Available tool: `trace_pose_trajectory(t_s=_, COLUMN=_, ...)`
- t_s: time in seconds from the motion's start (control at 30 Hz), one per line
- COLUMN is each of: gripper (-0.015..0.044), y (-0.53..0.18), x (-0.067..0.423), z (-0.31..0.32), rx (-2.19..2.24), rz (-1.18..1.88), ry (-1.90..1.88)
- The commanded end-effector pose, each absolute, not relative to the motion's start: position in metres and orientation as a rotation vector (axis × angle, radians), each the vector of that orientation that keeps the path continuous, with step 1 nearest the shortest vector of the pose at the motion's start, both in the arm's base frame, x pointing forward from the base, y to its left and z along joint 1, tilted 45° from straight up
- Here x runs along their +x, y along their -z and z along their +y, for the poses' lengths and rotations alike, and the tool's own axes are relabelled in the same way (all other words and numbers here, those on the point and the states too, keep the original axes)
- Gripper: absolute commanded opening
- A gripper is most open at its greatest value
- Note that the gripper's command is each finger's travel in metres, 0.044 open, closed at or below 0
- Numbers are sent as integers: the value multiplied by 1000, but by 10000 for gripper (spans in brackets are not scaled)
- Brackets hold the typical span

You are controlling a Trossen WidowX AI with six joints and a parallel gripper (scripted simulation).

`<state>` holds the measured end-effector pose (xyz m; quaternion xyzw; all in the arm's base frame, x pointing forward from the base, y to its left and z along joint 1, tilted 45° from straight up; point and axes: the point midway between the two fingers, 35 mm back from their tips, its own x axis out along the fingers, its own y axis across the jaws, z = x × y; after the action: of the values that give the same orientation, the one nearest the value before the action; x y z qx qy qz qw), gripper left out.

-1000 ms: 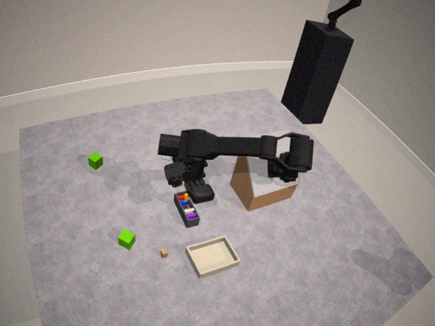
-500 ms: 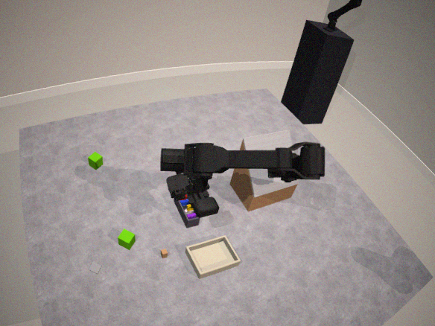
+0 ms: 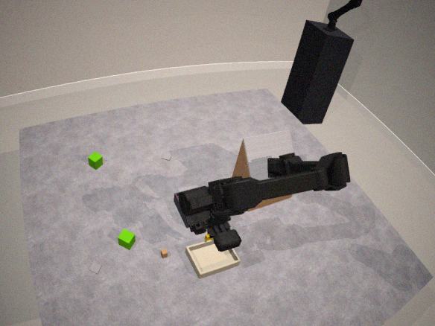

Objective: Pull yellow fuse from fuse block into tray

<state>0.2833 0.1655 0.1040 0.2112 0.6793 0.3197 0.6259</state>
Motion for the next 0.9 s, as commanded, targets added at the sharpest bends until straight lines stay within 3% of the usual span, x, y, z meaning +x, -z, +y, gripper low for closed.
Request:
trace_pose_trajectory(t_s=0.0, gripper=0, y=-125, x=273, z=181, rx=495, rz=1550, ry=-744)
trace_pose_trajectory(t_s=0.87, gripper=0, y=-103, x=269, z=205, rx=496, rz=1549, ry=-745)
